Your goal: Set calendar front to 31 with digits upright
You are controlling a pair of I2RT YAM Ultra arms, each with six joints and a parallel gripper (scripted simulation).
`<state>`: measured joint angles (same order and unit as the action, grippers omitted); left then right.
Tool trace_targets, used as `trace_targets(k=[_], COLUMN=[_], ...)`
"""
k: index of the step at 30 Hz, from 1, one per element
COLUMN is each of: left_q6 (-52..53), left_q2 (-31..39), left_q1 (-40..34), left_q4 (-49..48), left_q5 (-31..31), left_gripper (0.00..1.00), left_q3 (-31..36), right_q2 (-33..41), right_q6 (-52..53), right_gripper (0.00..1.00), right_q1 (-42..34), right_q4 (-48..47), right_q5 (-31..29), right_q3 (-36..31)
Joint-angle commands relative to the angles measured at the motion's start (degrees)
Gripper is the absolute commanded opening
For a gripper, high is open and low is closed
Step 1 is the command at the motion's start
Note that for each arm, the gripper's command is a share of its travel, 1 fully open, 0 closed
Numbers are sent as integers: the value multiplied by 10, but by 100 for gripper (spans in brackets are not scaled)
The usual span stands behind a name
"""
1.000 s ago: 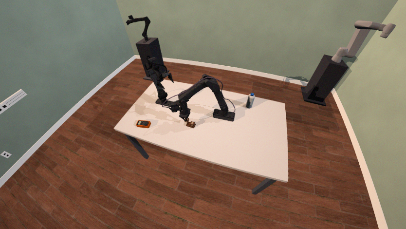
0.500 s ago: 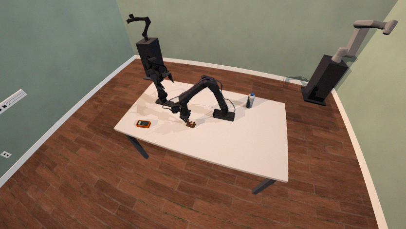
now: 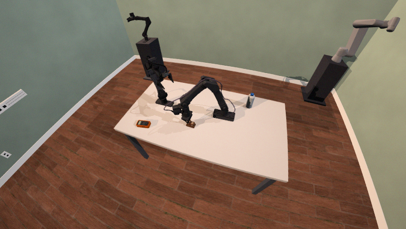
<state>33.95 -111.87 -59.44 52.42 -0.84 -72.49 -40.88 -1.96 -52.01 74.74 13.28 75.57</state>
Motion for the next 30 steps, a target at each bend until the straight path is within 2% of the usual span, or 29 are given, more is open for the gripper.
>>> trace_targets(k=[1, 14, 18, 30], left_q6=[6, 14, 7, 7], left_q2=[20, 34, 20, -4], left_q1=[6, 10, 4, 4], left_q4=[-5, -11, 1, -57], left_q5=[1, 4, 0, 4], left_gripper=[26, 26, 26, 26], left_q3=[-3, 8, -3, 30], right_q2=[-4, -4, -4, -4], right_q6=[-1, -1, -1, -1], right_gripper=[100, 100, 100, 100], right_q1=[5, 5, 5, 5], right_q4=[-3, -3, -3, -3], right_q5=[2, 2, 2, 2], right_q3=[13, 13, 13, 13])
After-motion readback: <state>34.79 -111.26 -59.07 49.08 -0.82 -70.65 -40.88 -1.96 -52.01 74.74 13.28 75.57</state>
